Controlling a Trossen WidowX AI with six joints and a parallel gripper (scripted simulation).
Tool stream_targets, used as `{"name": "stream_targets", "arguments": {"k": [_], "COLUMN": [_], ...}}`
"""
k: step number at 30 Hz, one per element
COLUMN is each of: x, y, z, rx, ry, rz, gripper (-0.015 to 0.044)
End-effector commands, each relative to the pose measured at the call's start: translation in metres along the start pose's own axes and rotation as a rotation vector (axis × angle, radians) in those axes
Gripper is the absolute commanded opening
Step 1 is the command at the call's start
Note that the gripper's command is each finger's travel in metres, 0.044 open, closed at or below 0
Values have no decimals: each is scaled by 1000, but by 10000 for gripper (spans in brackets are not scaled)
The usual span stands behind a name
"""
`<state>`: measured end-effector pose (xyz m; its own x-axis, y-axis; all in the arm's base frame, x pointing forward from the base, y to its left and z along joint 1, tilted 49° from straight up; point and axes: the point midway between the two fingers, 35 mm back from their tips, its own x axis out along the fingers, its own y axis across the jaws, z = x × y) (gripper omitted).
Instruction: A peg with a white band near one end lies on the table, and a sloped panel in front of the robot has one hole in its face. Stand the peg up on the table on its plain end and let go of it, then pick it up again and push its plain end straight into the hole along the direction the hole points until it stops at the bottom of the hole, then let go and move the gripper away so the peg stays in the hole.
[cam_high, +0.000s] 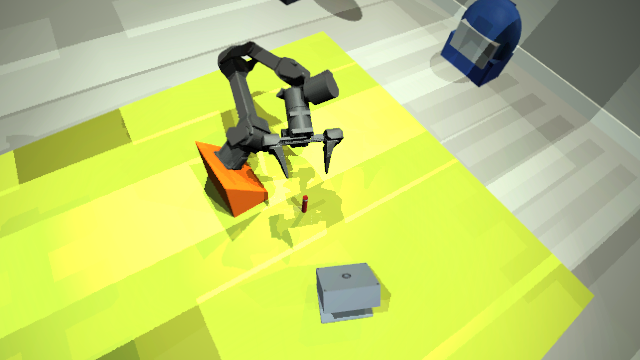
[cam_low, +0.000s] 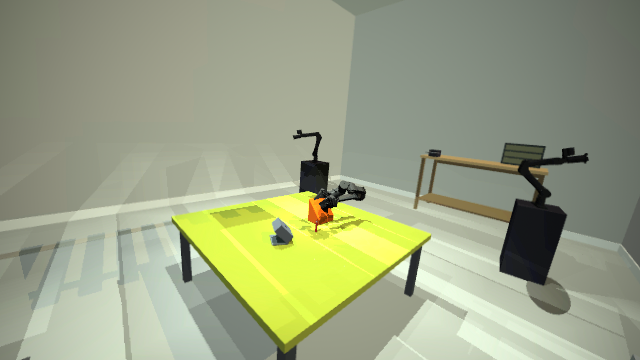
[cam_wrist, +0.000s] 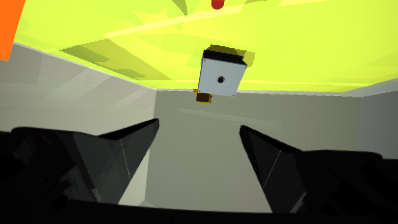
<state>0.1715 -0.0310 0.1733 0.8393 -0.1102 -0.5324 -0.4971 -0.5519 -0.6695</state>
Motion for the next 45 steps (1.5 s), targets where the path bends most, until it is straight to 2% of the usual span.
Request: {"name": "stream_targets", "arguments": {"k": [1,11,23,38,45], "x": [6,17,31,44,46], "y": [1,5,9,-3,-5], "z": [6,24,43,54,54], "rx": [-3,-50,-58,73,96], "ry": [-89,-335,-720,-1154,-1188], "rz": [38,124,175,42,18], "gripper": [440,440,440,440,440]}}
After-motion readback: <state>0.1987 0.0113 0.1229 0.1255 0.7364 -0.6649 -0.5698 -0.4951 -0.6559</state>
